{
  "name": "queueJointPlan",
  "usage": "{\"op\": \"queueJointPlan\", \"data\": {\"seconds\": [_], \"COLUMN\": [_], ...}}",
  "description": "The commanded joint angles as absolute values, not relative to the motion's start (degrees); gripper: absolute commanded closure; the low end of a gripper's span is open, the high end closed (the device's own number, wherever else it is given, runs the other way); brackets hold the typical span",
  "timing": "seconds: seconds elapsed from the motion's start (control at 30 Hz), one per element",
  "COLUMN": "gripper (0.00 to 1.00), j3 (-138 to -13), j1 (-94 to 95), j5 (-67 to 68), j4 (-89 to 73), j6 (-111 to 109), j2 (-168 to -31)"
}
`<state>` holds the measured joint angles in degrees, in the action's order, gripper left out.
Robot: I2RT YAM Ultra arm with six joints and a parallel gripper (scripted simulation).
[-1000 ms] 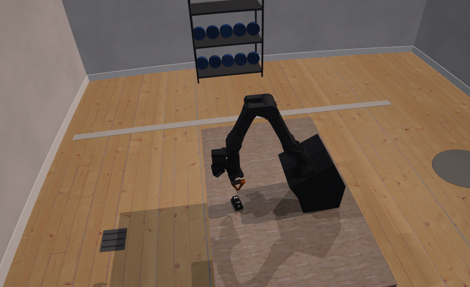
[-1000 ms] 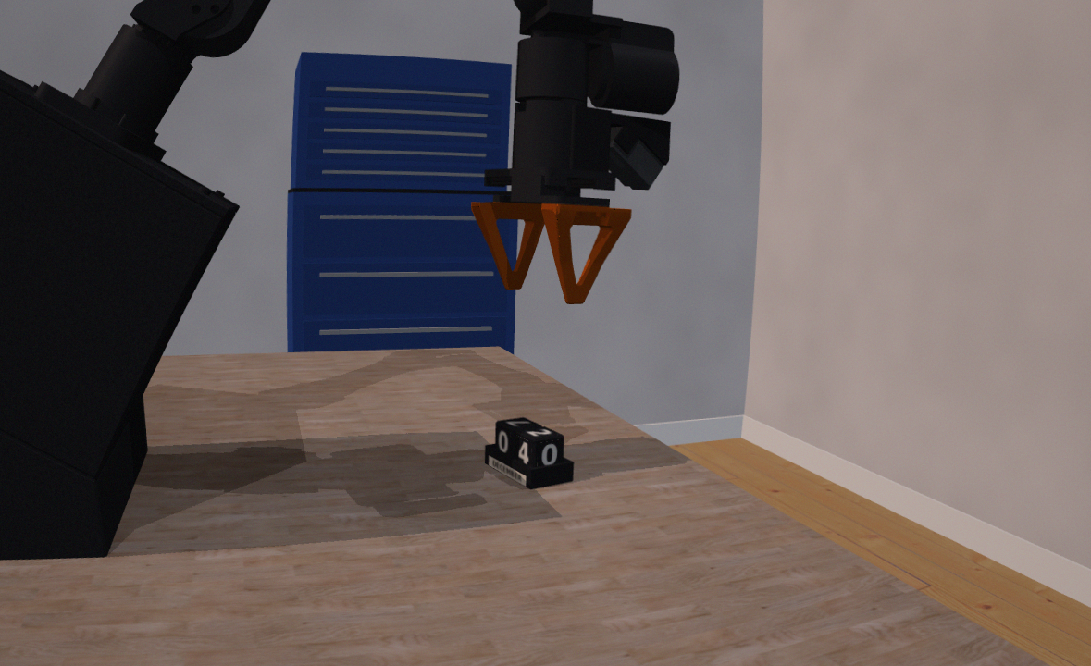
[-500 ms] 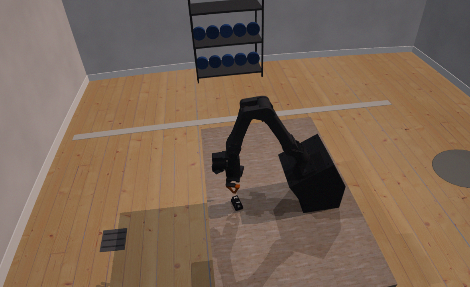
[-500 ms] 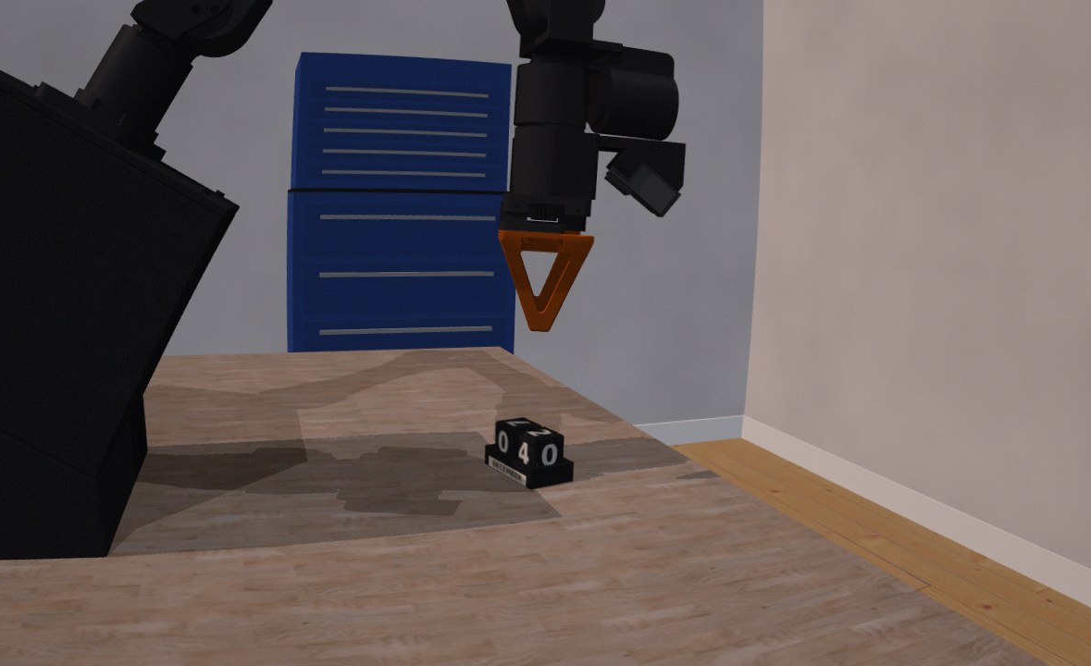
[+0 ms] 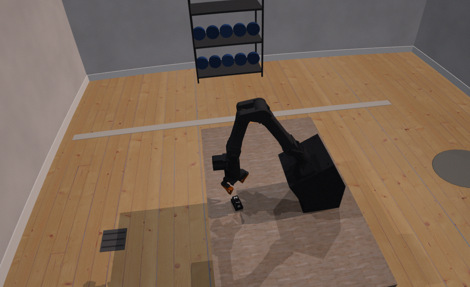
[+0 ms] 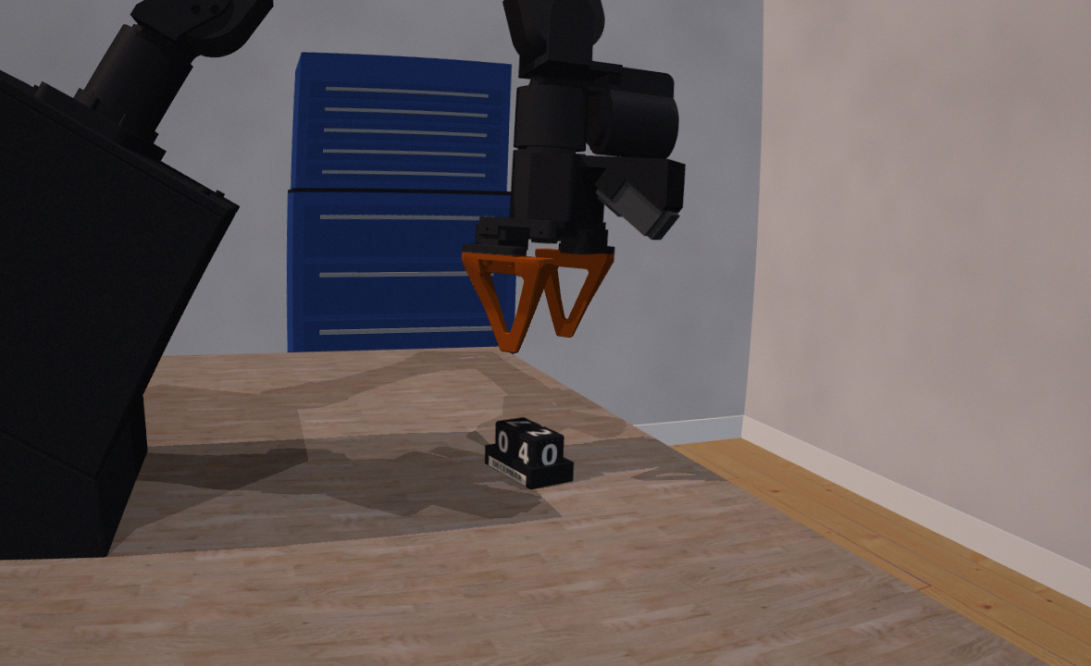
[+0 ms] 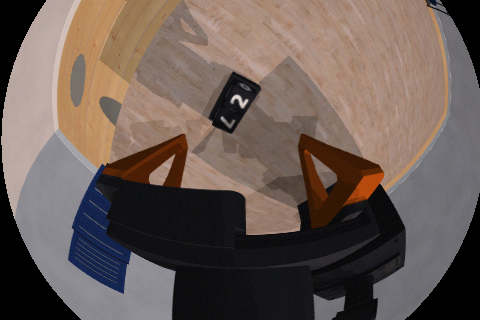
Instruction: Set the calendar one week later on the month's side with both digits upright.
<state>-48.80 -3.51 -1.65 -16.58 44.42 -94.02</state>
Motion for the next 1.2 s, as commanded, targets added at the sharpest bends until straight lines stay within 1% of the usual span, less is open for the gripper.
{"op": "queueJointPlan", "data": {"seconds": [0.0, 0.3, 0.53, 0.57, 1.17], "gripper": [0.0, 0.0, 0.0, 0.55, 0.55], "j3": [-48.9, -48.7, -48.7, -48.7, -48.7], "j1": [-3.5, -3.5, -3.5, -3.5, -3.5], "j5": [-1.6, -1.6, -1.6, -1.6, -1.6], "j4": [-14.9, -12.6, -12.3, -12.3, -12.3], "j6": [54.9, 71.3, 73.8, 73.8, 73.8], "j2": [-94.1, -96.3, -96.6, -96.6, -96.6]}}
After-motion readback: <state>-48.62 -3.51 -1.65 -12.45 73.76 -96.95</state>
